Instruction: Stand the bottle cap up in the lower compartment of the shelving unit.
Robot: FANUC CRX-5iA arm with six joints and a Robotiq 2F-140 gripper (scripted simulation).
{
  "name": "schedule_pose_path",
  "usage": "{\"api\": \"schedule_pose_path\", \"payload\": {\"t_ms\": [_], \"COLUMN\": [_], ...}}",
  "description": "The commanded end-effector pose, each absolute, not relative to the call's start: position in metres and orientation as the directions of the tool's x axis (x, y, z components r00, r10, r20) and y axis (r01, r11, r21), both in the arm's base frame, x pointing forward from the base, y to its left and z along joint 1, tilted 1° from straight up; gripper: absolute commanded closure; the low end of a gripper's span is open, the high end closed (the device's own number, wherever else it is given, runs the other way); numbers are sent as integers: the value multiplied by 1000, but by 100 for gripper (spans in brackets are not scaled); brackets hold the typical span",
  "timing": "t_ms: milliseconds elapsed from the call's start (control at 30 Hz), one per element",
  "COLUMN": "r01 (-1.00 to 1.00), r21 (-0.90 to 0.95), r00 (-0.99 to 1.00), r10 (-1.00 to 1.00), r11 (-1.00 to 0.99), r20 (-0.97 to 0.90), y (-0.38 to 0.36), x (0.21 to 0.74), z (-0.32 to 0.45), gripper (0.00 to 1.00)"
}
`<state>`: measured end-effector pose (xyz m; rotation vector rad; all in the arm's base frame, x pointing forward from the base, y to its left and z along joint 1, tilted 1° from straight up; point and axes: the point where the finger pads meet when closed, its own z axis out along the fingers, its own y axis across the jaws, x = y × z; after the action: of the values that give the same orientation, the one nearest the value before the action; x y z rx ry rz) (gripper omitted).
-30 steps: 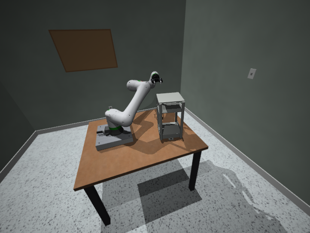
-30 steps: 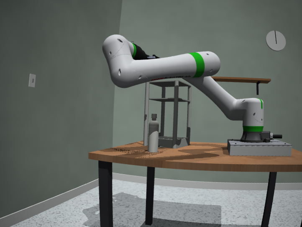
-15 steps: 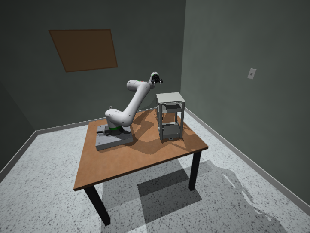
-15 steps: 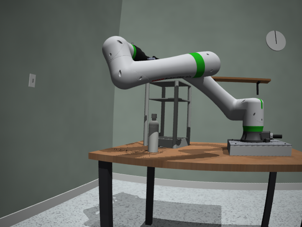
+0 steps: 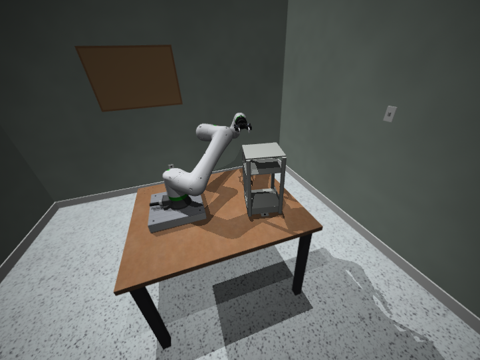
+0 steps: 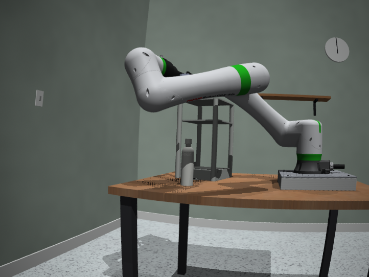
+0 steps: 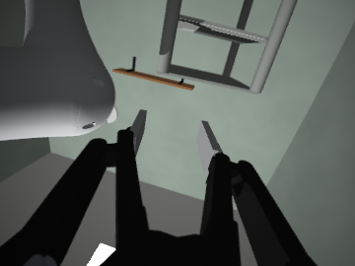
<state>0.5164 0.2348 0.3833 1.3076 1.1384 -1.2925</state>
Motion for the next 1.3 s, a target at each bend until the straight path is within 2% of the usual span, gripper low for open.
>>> {"api": "schedule_pose_path", "payload": {"t_ms": [0,1267], "r01": [992,992], "r21": [12,12], "r00": [12,12], "r10": [0,0], "r11": [-126,-126], "r20": [-1000,-1000], "y": [235,235], "x": [516,518], "z": [380,305], "gripper": [57,57]}}
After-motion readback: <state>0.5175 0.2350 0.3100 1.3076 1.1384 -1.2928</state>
